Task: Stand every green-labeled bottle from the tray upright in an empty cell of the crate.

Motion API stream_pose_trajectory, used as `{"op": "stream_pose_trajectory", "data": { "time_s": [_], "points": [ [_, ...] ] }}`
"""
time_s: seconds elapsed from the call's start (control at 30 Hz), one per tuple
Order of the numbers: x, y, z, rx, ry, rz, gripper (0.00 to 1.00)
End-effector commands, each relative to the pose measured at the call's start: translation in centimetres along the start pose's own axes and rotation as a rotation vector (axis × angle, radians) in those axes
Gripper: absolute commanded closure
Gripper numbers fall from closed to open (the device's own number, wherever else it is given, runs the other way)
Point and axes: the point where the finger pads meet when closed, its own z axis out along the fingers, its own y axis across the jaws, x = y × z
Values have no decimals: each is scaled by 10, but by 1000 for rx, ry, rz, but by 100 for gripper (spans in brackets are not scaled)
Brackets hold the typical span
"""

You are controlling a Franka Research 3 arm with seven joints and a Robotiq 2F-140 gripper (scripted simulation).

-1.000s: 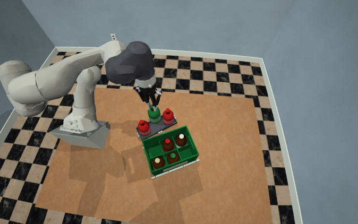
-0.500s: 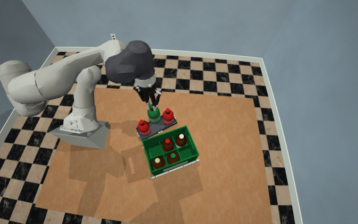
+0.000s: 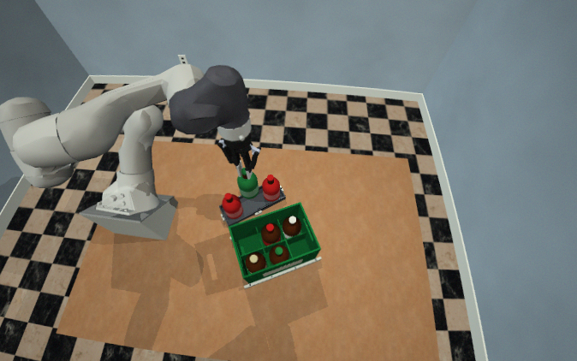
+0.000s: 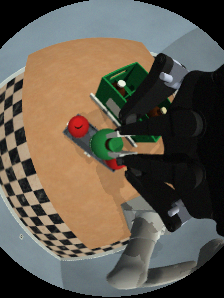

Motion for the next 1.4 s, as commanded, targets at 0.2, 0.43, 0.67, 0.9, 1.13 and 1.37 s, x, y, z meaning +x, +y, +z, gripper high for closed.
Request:
{"op": "stream_pose_trajectory", "data": {
  "time_s": [0.2, 0.43, 0.67, 0.9, 1.13, 1.37],
  "points": [
    [1, 2, -4, -7, 6, -3, 100],
    [1, 2, -4, -7, 6, -3, 100],
    [1, 2, -4, -7, 6, -3, 100],
    [1, 2, -5, -7, 6, -3, 100],
    [1, 2, -9, -7, 6, -3, 100],
    [1, 2, -14, -7, 6, -3, 100]
  ]
}}
